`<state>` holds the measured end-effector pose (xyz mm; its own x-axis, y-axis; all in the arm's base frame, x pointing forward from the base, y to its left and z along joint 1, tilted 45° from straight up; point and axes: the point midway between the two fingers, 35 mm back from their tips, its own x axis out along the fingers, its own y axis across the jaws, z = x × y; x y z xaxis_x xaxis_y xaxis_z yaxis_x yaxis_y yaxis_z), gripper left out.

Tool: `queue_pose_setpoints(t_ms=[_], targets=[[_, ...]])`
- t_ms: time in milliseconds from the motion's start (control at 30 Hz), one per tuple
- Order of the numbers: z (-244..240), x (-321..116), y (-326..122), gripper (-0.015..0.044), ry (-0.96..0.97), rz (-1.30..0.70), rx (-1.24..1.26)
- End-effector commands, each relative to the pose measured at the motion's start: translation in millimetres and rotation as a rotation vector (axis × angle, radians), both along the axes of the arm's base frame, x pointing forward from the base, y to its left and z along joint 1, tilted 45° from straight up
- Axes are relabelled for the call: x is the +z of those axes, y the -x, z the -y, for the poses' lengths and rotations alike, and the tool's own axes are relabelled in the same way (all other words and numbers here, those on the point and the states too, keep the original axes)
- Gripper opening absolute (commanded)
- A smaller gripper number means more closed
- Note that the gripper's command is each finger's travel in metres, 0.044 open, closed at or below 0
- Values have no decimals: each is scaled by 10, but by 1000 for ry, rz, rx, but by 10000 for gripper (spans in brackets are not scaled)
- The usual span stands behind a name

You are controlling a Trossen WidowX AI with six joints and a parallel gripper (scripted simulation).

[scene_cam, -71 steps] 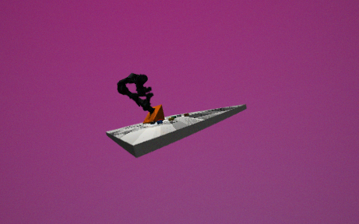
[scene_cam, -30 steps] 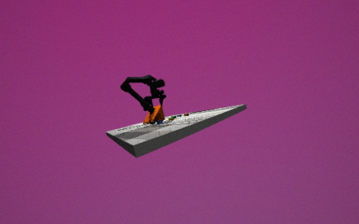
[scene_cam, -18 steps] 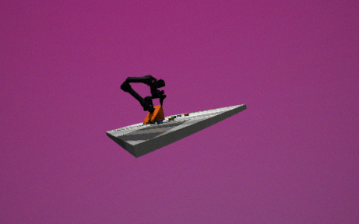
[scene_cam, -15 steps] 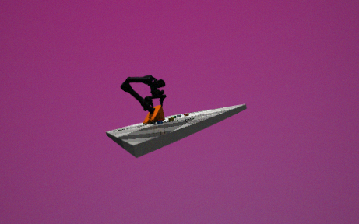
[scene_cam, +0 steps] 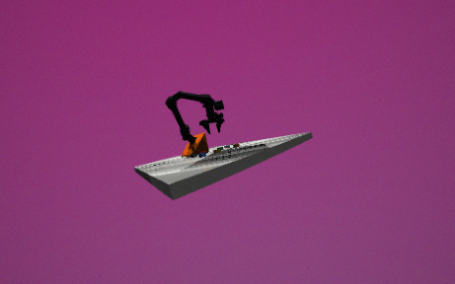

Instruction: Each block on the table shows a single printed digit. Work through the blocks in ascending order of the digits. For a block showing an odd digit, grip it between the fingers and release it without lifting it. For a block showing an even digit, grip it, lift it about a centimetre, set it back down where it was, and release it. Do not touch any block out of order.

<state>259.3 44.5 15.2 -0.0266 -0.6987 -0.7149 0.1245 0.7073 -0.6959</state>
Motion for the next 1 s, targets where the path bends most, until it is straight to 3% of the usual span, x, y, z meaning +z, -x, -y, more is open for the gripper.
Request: queue_pose_setpoints(t_ms=[0,500,767,967], targets=[[-33,-26,-25,400,-7,13,-11],[-52,-41,-27,400,-8,13,-11],[-785,-727,93,400,-14,14,-11],[-801,-745,100,400,-14,14,-11]])
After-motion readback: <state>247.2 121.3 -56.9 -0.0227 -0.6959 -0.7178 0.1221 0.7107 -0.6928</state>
